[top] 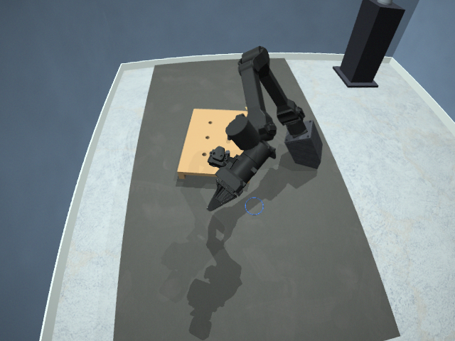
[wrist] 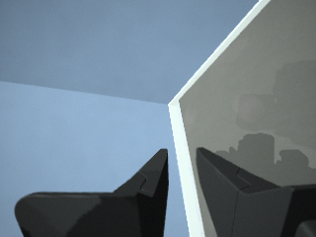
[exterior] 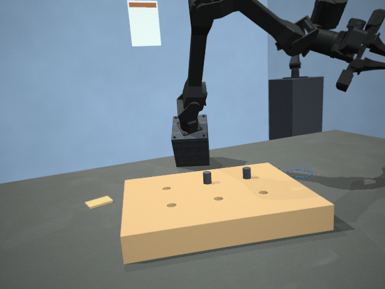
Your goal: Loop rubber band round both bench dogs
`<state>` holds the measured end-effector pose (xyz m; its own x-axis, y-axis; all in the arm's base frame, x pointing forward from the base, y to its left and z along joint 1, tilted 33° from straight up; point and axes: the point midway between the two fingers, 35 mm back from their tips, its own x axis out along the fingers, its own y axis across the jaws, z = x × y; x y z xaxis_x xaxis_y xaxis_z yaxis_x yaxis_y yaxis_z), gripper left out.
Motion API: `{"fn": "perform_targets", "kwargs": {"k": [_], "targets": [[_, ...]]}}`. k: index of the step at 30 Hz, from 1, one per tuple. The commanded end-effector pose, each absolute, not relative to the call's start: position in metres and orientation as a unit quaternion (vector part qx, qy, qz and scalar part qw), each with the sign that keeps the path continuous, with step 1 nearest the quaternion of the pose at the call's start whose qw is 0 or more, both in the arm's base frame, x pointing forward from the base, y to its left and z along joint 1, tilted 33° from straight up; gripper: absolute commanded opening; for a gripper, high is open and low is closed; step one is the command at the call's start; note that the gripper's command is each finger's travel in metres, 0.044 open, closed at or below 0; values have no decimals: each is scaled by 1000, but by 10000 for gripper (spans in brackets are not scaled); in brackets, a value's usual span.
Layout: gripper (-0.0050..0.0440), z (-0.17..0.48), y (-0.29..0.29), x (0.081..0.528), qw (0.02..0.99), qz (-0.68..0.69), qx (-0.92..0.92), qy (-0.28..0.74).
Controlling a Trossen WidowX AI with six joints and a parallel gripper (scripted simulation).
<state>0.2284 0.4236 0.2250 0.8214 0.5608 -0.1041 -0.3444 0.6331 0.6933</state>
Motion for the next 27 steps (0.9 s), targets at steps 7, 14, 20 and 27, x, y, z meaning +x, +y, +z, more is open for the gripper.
{"fn": "perform_targets", "kwargs": {"k": [7, 14, 20, 27], "targets": [[84, 237, 423, 228, 886, 258, 355, 150], [84, 237, 423, 228, 886, 258, 355, 150], [80, 235, 424, 228, 887, 258, 353, 151], [80, 203, 425, 232, 909, 242, 284, 186]]}}
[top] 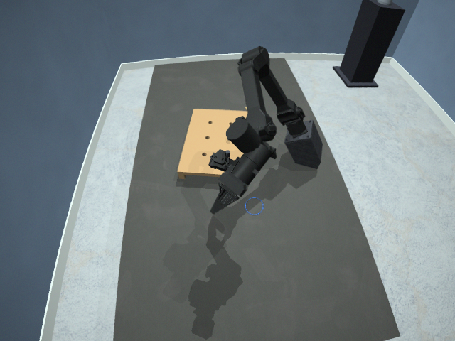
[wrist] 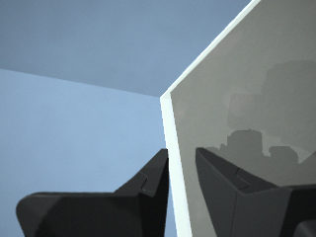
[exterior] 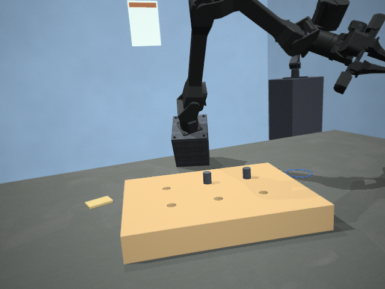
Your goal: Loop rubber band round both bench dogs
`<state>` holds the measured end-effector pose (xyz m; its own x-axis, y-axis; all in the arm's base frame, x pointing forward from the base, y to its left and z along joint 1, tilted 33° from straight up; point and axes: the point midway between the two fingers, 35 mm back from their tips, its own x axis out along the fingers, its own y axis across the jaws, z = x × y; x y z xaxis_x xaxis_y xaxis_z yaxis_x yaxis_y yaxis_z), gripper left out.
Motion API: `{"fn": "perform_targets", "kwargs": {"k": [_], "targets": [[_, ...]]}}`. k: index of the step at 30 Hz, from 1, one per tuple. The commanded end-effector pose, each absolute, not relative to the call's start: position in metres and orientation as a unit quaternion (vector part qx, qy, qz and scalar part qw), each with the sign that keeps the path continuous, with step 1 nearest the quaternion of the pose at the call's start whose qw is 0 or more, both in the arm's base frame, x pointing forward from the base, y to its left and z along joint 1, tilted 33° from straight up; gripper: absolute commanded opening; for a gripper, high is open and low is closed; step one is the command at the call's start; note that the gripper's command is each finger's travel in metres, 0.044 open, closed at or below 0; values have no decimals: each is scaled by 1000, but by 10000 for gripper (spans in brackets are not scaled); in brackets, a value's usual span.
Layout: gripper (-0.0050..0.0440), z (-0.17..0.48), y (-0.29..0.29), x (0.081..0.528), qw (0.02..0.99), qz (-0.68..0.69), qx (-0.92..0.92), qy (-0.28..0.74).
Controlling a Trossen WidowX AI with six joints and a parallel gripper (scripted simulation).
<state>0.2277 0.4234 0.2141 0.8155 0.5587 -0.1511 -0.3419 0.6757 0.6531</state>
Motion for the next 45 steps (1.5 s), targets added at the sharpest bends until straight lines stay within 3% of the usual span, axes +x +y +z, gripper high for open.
{"fn": "perform_targets", "kwargs": {"k": [1, 24, 45], "targets": [[80, 196, 424, 233, 913, 238, 270, 194], [80, 81, 382, 229, 927, 164, -10, 338], [80, 10, 296, 205, 832, 82, -276, 475]]}}
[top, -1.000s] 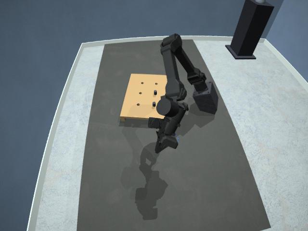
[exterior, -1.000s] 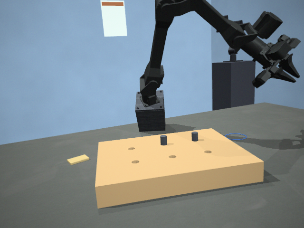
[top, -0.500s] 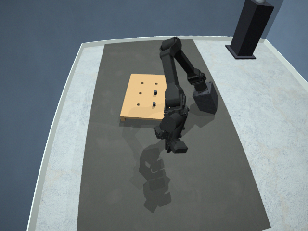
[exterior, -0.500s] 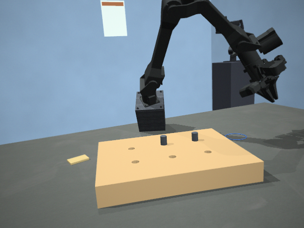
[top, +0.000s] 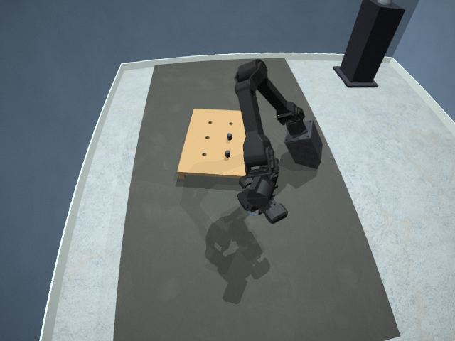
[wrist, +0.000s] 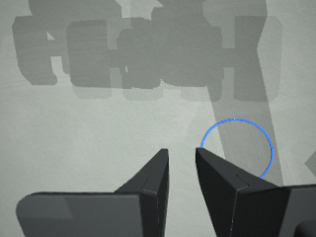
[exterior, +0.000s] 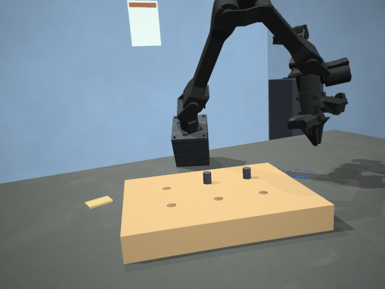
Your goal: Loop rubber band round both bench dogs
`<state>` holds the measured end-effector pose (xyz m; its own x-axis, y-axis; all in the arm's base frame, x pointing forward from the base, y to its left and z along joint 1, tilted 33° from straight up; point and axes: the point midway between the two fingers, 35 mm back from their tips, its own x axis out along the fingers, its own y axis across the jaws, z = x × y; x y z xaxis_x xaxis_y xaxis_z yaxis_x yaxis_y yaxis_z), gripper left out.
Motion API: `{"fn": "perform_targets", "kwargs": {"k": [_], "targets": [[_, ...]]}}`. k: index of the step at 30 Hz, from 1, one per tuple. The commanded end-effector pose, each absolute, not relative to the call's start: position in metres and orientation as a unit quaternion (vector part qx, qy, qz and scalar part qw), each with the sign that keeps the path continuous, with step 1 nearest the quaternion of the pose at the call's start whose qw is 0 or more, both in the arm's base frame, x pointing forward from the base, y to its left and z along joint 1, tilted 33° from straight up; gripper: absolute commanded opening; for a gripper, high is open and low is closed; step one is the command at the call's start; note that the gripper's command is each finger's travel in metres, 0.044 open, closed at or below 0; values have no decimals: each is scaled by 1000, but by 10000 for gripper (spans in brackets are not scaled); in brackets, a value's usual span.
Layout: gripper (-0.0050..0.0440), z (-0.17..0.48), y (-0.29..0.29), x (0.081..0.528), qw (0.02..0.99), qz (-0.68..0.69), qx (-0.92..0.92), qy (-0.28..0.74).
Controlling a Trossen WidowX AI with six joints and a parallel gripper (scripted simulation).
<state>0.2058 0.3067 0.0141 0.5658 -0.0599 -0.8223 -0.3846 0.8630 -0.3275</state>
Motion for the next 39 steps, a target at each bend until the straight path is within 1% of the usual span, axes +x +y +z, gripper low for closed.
{"fn": "perform_targets", "kwargs": {"k": [1, 13, 20, 39], "targets": [[80, 8, 292, 203, 825, 79, -287, 480], [80, -3, 277, 202, 807, 68, -316, 494], [80, -43, 267, 225, 807, 68, -317, 494], [80, -47, 266, 228, 808, 67, -315, 493]]}}
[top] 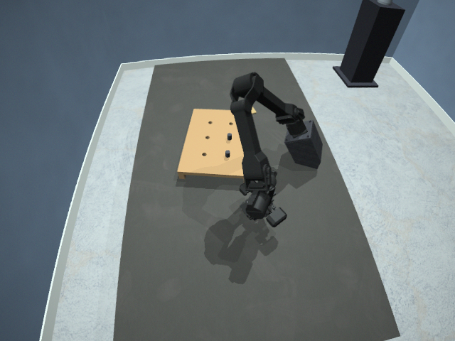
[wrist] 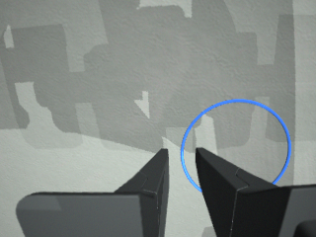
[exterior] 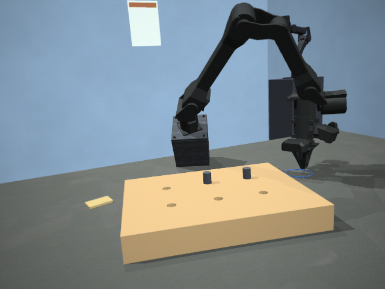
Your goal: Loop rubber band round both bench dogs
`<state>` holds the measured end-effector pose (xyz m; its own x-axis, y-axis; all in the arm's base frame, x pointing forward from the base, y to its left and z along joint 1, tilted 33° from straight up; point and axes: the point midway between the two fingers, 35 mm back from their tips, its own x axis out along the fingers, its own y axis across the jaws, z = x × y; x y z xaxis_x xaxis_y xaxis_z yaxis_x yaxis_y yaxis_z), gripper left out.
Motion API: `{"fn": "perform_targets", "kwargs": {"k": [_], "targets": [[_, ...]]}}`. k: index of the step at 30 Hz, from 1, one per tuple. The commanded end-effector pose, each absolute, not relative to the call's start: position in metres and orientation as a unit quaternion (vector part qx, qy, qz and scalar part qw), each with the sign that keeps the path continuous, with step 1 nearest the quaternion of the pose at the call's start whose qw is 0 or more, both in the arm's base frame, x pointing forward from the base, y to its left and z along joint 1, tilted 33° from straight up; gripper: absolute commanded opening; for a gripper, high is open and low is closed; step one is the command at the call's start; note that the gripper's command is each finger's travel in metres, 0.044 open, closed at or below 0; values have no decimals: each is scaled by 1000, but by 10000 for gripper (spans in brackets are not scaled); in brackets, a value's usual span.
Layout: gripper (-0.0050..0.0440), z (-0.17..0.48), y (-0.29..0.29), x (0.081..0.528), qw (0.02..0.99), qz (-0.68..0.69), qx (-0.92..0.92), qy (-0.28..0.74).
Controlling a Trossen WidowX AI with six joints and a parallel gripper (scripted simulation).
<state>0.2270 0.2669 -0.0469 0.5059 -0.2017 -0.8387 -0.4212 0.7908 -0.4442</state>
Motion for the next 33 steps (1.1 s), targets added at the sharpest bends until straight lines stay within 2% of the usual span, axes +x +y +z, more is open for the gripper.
{"fn": "perform_targets", "kwargs": {"k": [1, 33], "targets": [[80, -47, 266, 228, 808, 67, -315, 494], [80, -47, 269, 232, 812, 70, -310, 489]]}}
